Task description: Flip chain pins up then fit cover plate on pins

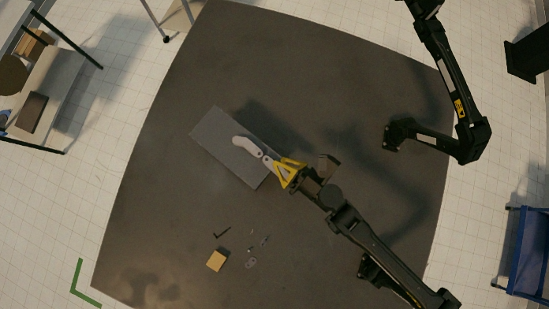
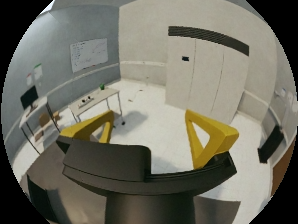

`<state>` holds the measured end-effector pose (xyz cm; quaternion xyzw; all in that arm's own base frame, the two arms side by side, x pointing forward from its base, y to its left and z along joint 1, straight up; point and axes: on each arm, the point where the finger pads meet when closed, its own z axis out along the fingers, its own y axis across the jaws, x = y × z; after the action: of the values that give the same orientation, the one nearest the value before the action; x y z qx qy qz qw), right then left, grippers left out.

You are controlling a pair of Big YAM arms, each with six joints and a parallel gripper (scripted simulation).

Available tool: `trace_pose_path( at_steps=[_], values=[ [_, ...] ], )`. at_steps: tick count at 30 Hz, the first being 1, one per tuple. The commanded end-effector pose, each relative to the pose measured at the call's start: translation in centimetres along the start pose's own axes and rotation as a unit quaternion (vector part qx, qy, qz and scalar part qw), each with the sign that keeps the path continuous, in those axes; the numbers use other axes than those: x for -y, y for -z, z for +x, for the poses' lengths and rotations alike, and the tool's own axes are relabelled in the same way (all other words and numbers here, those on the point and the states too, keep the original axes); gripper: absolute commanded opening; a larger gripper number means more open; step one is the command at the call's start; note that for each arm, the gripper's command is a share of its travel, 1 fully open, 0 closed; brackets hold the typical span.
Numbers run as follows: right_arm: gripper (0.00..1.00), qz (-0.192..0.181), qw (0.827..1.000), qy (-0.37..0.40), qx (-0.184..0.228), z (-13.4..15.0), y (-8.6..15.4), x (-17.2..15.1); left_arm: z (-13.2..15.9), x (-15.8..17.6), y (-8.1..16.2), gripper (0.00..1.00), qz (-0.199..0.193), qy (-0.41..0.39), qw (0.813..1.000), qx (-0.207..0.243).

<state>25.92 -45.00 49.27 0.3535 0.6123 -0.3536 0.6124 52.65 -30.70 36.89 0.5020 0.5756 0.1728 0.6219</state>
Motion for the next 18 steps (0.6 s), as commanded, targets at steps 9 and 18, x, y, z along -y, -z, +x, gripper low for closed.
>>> trace_pose_path(
  at_steps=[9, 18],
  values=[
    [1.00, -0.004, 1.000, 0.000, 0.015, -1.4, 0.4, -0.5, -1.3, -3.0, -5.9, 0.53, 0.059, 0.140, 0.987, -0.056],
    [1.00, -0.004, 1.000, 0.000, 0.015, -1.4, 0.4, -0.5, -1.2, -2.7, -8.6, 0.53, 0.100, 0.213, 0.966, -0.106]
  ],
)
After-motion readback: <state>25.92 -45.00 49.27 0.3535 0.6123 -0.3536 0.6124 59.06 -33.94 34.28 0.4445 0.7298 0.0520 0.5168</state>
